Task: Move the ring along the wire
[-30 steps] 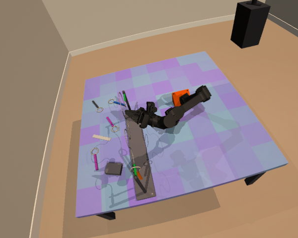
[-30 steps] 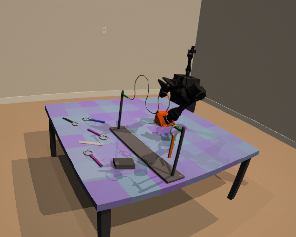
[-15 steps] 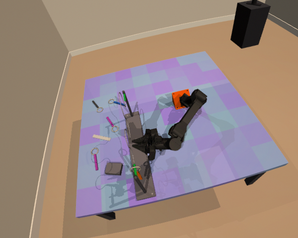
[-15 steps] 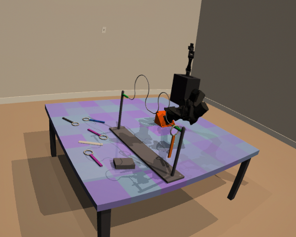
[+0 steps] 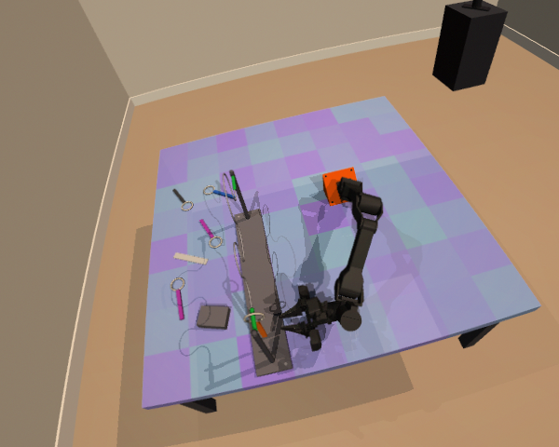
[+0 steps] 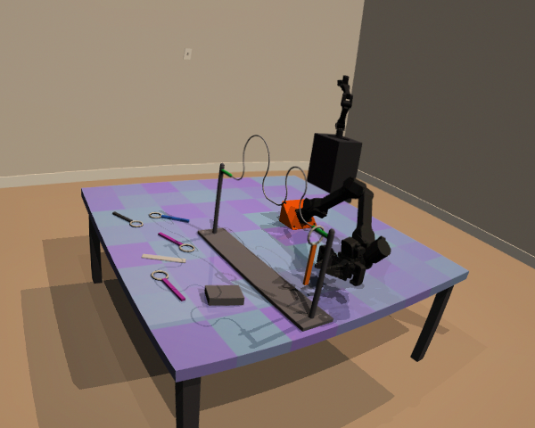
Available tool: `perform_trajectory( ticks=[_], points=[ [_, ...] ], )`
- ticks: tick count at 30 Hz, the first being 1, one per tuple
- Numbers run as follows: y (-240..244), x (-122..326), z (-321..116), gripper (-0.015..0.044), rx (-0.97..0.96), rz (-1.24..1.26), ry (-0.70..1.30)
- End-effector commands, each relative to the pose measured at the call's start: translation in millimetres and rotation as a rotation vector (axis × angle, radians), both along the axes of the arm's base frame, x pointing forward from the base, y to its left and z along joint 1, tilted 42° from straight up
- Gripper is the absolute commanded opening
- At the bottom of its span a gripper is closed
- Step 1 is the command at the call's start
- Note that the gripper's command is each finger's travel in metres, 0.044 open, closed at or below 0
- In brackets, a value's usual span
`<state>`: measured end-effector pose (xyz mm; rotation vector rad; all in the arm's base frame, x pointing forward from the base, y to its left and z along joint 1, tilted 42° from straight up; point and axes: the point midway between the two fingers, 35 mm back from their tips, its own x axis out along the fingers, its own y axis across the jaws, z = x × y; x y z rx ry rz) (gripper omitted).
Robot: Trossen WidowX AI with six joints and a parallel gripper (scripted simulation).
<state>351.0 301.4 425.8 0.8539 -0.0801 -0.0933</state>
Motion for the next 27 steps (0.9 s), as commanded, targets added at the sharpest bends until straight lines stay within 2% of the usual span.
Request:
perform_trajectory(
  ticks=[1, 7, 14, 27],
  points=[
    [40.2, -19.4, -22.8, 0.0160, -0.064, 0.037, 0.026],
    [52.1, -26.4, -29.2, 0.0160, -0.079, 0.045, 0.032],
    [16.6, 16.8, 6.2, 0.0160, -0.082, 0.045, 0.026],
    [15.8, 24.8, 7.9, 0.0160, -0.082, 0.045, 0.026]
  ],
)
